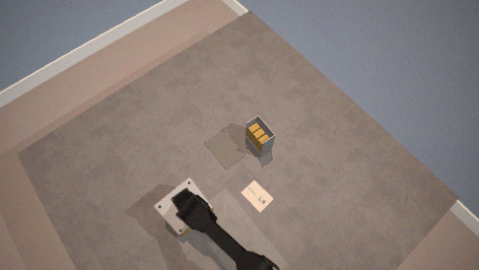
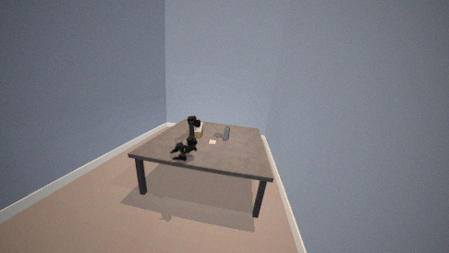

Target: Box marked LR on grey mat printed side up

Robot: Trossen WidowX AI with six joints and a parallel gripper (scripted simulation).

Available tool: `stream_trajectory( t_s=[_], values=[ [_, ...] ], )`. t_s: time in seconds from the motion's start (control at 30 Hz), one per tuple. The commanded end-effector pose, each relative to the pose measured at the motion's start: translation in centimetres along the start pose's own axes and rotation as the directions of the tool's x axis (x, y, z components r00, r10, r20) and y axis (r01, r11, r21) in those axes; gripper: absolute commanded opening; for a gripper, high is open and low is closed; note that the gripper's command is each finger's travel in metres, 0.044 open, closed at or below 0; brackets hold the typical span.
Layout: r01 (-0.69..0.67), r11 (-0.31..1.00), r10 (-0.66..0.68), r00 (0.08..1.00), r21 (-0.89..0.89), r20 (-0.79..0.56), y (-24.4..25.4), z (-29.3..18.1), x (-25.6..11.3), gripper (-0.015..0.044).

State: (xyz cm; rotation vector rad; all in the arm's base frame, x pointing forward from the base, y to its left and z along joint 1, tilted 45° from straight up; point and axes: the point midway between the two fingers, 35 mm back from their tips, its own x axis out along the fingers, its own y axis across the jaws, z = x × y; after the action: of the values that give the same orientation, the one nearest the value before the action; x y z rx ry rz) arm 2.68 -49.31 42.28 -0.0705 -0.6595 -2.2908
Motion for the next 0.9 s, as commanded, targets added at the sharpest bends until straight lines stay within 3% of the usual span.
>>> stream_trajectory(
  t_s=[0.0,0.47,0.87],
  values=[
    [-0.002,1.000,0.002,1.000,-0.001,-0.002,0.1,-0.1,-0.1,0.0374],
    [-0.210,0.973,0.195,0.969,-0.093,-0.155,4.4,-4.3,-9.1,0.0006],
    [-0.406,0.899,0.353,0.892,-0.162,-0.282,6.6,-7.2,-17.9,0.0000]
  ],
)
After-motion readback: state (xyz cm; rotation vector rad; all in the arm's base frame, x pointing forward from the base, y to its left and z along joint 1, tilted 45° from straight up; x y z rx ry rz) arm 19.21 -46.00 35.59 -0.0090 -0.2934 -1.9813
